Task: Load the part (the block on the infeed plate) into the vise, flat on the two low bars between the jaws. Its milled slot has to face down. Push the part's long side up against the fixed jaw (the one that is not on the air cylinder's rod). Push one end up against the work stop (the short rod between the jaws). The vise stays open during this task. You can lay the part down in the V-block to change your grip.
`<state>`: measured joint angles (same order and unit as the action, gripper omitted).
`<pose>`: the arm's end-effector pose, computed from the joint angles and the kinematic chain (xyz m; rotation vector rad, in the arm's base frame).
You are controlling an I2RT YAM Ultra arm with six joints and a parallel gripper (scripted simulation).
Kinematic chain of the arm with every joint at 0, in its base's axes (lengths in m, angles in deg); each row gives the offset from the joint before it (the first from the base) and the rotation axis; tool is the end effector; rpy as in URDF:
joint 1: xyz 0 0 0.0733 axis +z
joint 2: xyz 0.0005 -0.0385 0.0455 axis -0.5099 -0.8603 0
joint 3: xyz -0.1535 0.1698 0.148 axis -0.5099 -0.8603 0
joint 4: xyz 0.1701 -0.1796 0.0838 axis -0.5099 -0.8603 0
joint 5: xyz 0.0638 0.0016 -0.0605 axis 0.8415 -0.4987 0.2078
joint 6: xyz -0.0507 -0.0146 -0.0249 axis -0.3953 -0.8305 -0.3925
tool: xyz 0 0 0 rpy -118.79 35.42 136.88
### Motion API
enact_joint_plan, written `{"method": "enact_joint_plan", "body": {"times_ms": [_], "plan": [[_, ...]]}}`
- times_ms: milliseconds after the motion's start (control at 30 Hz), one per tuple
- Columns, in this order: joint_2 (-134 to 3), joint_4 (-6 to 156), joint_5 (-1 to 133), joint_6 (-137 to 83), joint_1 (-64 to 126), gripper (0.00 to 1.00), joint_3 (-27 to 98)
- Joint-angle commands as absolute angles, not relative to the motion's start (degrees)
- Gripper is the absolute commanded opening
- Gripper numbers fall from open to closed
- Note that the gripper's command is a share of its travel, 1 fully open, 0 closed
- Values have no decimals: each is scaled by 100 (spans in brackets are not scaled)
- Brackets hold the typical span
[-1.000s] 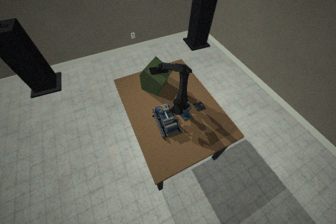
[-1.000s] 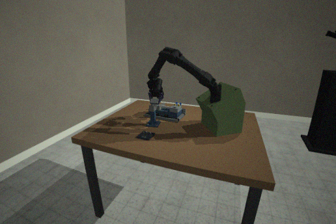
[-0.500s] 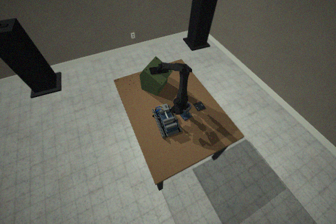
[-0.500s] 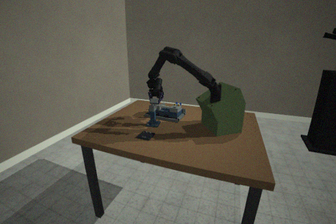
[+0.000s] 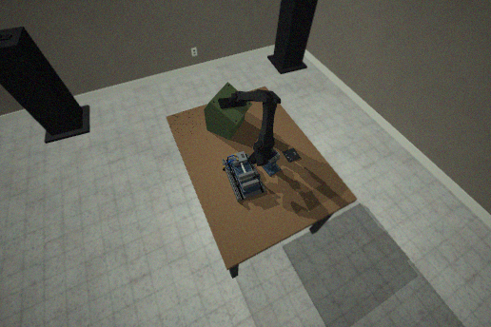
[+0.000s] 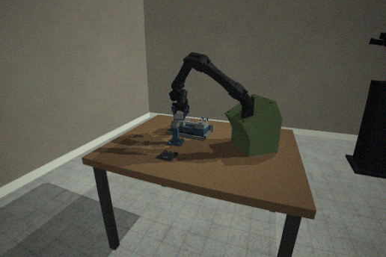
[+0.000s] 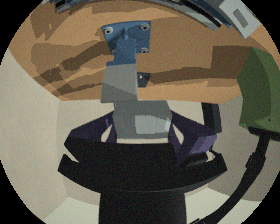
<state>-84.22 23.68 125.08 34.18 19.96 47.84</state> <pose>0.3853 -0.0352 0.1854 -1.4116 -1.9692 -1.2319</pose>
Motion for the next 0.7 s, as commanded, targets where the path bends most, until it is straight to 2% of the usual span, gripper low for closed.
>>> {"method": "enact_joint_plan", "body": {"times_ms": [0, 667], "plan": [[-8033, 2620, 12408, 3700, 2040, 0, 4638], [-7250, 3538, 11267, 4799, 2256, 0, 4070]]}}
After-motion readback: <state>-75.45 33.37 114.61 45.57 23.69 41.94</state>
